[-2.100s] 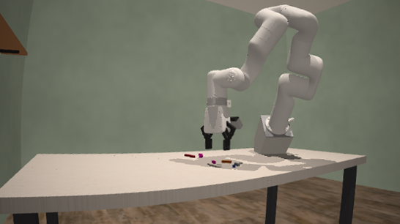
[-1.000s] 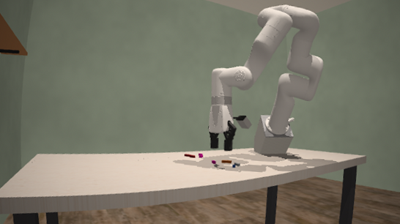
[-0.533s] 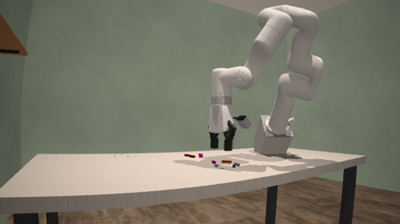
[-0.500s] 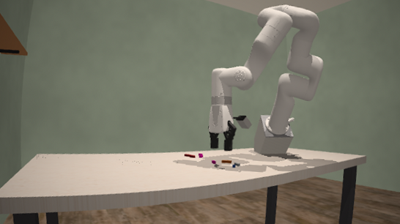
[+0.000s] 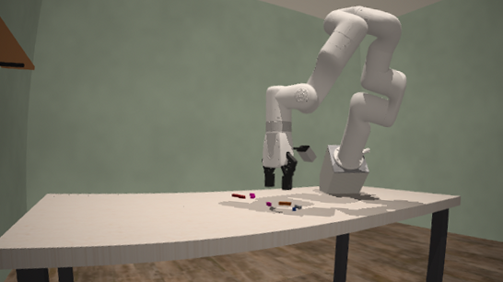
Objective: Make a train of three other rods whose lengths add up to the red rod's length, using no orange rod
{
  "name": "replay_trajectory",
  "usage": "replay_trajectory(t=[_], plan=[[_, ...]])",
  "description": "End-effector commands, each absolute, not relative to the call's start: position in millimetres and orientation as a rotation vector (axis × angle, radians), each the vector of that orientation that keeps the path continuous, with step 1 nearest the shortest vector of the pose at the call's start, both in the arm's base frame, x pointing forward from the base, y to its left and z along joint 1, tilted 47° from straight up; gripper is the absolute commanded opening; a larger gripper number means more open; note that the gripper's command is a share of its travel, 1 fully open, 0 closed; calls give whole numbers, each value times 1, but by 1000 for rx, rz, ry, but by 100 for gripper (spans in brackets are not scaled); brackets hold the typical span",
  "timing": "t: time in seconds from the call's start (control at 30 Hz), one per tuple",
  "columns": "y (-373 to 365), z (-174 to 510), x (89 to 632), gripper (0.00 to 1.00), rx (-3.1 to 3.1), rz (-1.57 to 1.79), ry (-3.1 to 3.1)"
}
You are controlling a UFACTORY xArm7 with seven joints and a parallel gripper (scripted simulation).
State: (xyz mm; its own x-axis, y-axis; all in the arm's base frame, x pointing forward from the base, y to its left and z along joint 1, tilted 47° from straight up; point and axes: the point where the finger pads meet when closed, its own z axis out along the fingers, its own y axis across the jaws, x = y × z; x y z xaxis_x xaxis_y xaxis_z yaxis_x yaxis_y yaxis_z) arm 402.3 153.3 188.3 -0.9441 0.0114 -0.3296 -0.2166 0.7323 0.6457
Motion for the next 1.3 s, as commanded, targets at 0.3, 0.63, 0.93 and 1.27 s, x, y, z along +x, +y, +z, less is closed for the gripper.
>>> replay_trajectory(t=[0.3, 0.63, 0.93, 1.27], plan=[[152, 189, 403, 100, -157, 1034, 2621], [152, 189, 403, 100, -157, 1034, 2621], [152, 189, 403, 100, -157, 1034, 2621], [148, 182, 394, 100, 137, 1106, 2684]])
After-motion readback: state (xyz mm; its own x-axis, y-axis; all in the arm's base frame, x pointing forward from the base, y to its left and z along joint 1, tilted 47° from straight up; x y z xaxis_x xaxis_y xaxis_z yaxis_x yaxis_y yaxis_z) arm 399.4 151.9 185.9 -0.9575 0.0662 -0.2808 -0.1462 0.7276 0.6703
